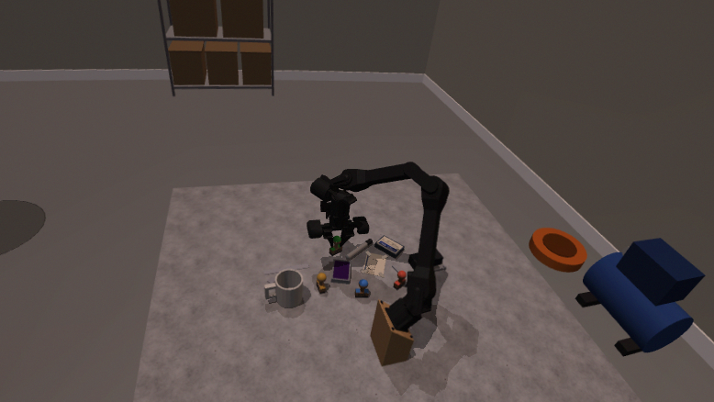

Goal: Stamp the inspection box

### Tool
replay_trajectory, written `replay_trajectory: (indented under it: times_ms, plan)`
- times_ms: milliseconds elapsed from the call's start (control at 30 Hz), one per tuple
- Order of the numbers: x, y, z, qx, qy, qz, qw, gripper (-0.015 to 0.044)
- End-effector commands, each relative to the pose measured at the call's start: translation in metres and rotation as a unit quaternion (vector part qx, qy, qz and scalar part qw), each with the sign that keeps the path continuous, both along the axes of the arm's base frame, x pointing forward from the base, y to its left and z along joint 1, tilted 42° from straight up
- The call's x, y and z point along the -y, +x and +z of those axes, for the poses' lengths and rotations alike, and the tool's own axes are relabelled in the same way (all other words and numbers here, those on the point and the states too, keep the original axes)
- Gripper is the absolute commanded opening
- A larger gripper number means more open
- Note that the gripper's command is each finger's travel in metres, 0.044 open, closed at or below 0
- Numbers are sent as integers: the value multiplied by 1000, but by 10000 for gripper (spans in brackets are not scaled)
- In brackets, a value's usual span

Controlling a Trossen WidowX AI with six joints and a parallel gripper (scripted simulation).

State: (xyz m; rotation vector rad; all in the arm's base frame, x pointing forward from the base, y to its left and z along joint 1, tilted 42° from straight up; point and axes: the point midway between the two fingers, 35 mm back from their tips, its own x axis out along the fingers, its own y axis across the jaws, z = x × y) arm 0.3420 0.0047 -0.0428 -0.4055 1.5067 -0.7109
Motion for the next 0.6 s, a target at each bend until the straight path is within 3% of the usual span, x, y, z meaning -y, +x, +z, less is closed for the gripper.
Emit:
replay_trajectory:
  times_ms: [0,567]
  plan:
    - [3,-10,4,1,1,-1,1000,0]
    - [12,-31,5,0,1,-1,1000,0]
